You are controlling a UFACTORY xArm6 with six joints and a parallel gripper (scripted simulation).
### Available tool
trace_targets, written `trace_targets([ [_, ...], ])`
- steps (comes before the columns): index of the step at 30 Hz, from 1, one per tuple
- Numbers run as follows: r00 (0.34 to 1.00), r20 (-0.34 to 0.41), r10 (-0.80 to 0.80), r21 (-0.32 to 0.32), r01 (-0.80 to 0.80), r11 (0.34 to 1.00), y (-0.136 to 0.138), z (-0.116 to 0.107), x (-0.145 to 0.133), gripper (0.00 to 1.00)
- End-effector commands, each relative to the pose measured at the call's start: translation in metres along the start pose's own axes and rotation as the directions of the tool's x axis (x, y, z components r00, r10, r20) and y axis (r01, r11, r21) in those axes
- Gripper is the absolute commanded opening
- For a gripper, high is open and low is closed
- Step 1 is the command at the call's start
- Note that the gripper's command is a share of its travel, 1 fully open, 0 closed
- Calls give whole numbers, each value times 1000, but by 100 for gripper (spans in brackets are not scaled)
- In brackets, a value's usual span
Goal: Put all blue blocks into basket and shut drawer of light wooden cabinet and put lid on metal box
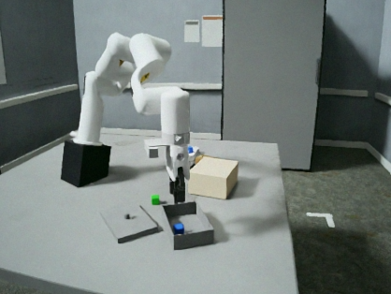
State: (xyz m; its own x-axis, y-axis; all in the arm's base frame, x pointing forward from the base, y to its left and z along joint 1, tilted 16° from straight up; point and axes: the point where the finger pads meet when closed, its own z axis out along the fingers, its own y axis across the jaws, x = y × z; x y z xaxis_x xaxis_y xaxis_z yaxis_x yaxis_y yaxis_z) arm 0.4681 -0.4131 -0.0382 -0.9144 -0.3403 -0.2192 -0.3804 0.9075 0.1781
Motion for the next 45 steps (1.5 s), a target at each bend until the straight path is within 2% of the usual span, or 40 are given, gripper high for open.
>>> trace_targets([
  [1, 1000, 3, -1, 6, 1, 1000, -2, 13, -1, 55],
  [12, 1000, 3, -1, 6, 1, 1000, -3, 54, -2, 55],
  [23, 1000, 3, -1, 6, 1, 1000, -3, 75, -2, 55],
  [45, 1000, 3, -1, 6, 1, 1000, -3, 83, -2, 55],
])
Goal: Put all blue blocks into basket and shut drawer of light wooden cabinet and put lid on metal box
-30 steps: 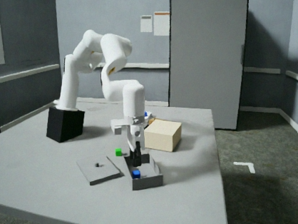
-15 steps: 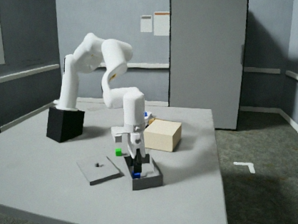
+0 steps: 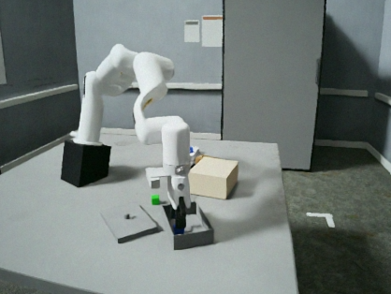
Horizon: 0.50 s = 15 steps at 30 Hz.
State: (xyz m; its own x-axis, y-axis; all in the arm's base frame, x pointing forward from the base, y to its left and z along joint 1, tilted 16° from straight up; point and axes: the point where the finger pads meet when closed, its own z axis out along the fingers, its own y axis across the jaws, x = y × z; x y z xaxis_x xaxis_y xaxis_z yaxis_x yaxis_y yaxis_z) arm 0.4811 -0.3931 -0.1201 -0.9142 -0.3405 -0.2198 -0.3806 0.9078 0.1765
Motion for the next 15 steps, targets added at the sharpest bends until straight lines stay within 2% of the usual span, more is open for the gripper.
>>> trace_targets([
  [1, 1000, 2, -1, 5, 1, 1000, -2, -2, -1, 55],
  [15, 1000, 2, -1, 5, 1, 1000, -4, -2, -2, 55],
])
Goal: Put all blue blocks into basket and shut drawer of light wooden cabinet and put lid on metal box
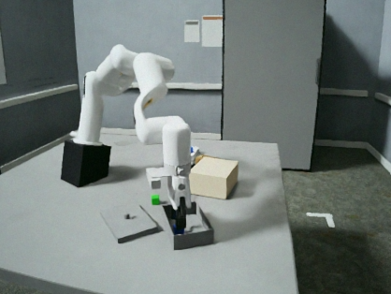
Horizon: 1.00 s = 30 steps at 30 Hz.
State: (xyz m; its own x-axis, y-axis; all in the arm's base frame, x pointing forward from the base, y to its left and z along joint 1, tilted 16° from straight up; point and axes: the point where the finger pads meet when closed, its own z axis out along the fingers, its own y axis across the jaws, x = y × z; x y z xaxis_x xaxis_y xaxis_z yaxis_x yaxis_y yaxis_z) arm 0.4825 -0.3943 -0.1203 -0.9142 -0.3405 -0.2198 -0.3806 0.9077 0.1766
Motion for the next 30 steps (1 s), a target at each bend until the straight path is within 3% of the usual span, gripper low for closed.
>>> trace_targets([
  [1, 1000, 2, -1, 5, 1, 1000, -2, -3, -1, 55],
  [30, 1000, 2, -1, 5, 1, 1000, -2, 6, -1, 55],
])
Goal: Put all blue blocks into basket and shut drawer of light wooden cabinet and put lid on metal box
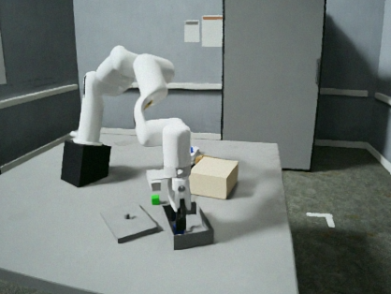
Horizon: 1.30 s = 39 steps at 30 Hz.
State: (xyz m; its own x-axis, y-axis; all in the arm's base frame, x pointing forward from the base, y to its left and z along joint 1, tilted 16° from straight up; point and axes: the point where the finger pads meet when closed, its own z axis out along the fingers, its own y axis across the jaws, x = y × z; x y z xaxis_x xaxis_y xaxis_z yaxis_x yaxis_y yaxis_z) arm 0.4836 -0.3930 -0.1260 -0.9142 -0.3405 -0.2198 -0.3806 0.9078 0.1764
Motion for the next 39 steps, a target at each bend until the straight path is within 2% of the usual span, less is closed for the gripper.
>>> trace_targets([
  [1, 1000, 2, -1, 5, 1, 1000, -2, 1, -1, 55],
  [39, 1000, 2, -1, 5, 1, 1000, -2, 15, -1, 55],
])
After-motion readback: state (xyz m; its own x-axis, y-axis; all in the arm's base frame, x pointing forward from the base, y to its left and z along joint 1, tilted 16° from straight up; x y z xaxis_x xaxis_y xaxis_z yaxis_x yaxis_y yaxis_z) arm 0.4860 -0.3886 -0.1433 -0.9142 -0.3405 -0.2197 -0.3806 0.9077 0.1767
